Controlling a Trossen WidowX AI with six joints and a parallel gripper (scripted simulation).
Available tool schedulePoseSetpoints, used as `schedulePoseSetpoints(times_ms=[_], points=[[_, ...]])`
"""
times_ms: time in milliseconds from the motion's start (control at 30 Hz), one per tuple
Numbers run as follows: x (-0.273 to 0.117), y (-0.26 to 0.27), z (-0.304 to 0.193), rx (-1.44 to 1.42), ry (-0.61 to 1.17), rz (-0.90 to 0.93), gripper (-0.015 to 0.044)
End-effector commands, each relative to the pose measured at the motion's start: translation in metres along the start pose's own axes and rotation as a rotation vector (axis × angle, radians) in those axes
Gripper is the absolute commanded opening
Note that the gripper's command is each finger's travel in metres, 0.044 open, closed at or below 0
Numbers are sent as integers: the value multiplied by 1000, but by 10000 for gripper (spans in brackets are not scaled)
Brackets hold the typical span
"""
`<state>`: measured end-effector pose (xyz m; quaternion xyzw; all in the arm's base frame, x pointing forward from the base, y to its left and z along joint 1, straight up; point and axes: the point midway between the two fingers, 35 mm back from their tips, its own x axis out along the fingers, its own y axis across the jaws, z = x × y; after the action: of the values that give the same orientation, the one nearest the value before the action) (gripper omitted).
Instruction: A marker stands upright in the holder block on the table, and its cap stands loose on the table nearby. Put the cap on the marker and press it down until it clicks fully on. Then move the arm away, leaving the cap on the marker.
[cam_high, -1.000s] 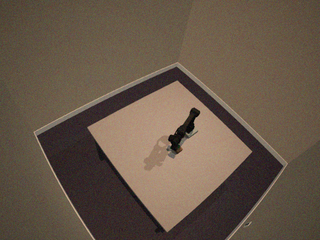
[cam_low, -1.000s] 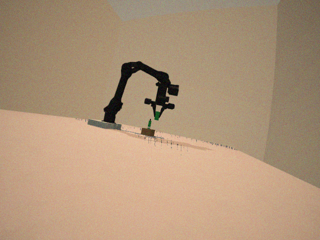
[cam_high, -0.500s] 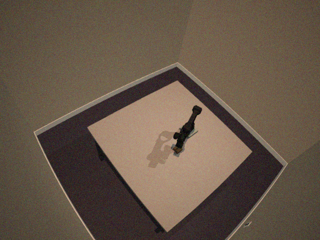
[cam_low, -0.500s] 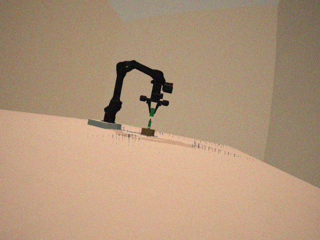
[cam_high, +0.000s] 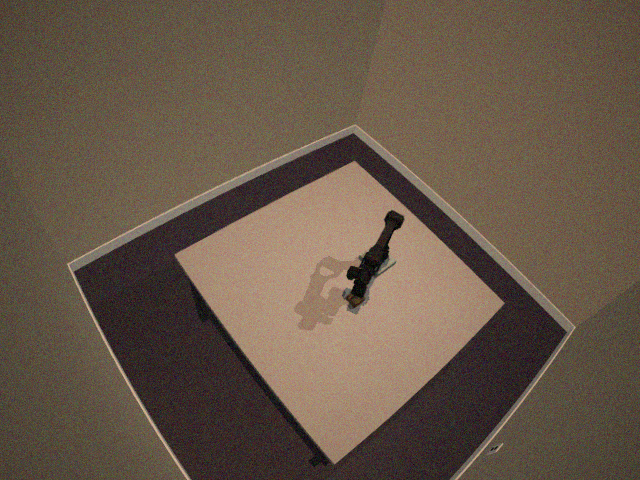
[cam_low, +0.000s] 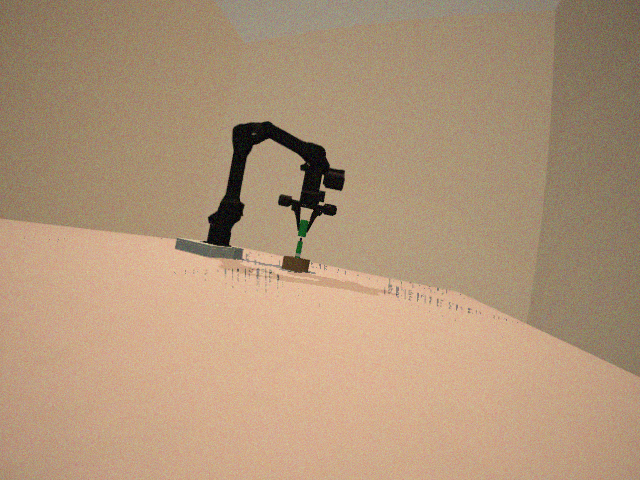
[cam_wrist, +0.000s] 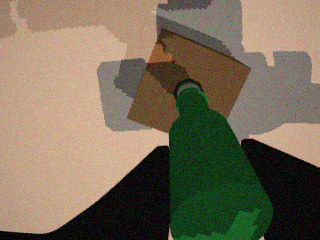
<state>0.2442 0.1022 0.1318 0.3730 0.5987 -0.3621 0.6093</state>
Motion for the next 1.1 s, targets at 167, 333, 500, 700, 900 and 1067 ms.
schedulePoseSetpoints(times_ms=[167, 333, 500, 700, 900, 1067], points=[[14, 1, -1, 5, 5, -1, 0], [23, 1, -1, 5, 5, -1, 0], [31, 0, -1, 5, 5, -1, 0], [41, 0, -1, 5, 5, -1, 0], [48, -1, -1, 5, 5, -1, 0], [48, -1, -1, 5, 5, -1, 0]])
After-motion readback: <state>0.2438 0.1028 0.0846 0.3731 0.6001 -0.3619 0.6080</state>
